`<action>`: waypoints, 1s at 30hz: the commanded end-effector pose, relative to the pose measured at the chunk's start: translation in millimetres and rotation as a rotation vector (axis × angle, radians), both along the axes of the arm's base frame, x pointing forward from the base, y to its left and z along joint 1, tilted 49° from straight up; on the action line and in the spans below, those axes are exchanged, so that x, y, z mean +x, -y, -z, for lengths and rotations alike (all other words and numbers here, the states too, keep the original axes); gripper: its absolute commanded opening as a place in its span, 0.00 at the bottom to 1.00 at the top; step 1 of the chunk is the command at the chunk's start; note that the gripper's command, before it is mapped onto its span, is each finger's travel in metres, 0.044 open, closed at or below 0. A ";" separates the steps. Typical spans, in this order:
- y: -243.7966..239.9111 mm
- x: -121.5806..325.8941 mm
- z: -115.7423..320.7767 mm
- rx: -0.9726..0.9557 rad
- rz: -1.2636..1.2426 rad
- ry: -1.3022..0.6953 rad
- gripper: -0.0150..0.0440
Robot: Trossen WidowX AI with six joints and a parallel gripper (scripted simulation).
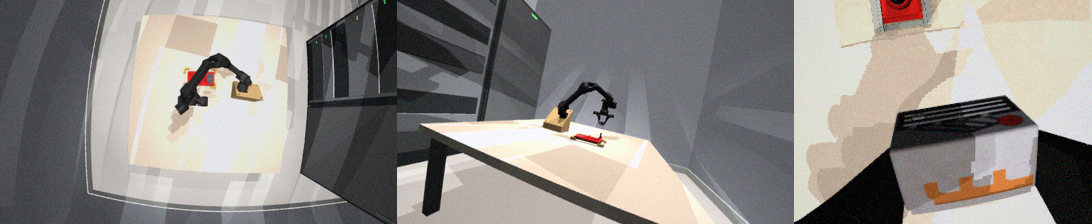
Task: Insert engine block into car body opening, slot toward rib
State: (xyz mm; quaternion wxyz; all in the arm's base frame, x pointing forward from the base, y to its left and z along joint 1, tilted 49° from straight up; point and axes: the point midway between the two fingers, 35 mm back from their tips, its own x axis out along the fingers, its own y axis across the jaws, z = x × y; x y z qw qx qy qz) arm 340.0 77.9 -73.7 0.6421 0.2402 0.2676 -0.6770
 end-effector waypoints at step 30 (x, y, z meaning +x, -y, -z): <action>4.2 -1.7 4.3 0.069 -0.755 -0.838 0.25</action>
